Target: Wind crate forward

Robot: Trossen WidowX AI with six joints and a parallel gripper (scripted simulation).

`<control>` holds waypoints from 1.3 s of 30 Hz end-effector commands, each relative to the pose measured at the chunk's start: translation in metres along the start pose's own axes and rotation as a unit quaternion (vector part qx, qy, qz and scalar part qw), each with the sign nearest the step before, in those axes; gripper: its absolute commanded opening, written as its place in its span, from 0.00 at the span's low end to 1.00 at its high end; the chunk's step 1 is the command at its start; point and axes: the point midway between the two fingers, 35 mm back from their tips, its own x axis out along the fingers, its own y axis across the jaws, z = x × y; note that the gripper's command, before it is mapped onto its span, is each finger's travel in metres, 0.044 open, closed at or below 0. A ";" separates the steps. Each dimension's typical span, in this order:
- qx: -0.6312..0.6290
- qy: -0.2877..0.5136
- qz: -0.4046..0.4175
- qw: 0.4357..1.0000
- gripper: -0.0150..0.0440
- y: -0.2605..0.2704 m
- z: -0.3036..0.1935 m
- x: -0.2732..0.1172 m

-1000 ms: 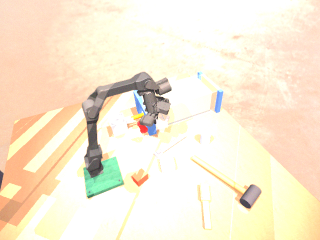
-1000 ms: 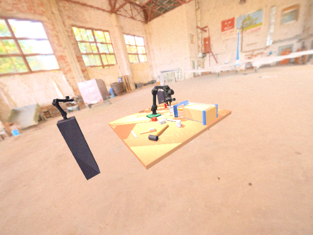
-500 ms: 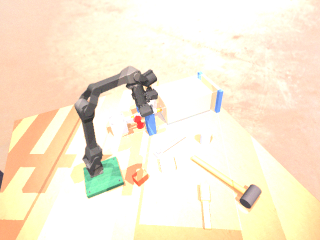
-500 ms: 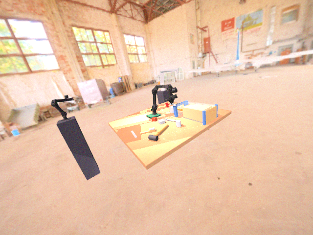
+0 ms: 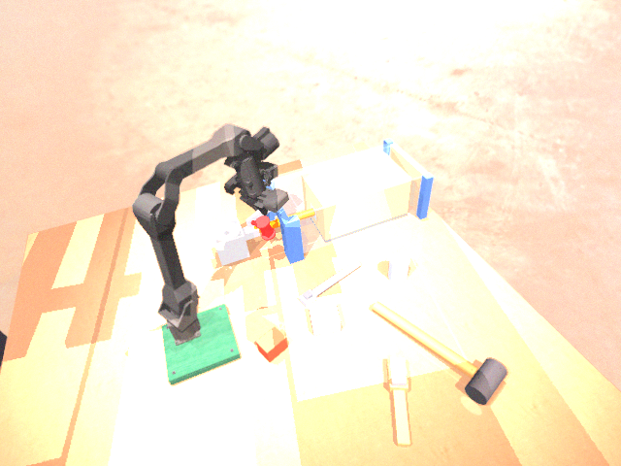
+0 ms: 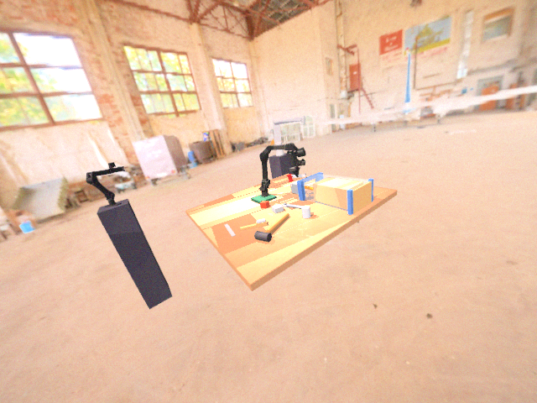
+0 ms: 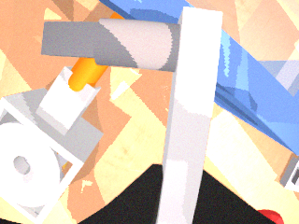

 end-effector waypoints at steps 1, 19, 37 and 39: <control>-0.073 -0.002 0.001 0.997 0.25 0.015 -0.003 -0.002; -0.494 0.034 0.043 0.868 0.25 0.100 -0.043 0.000; -0.577 0.022 0.028 0.816 0.25 0.117 -0.054 0.001; -0.577 0.007 0.008 0.816 0.25 0.117 -0.054 0.001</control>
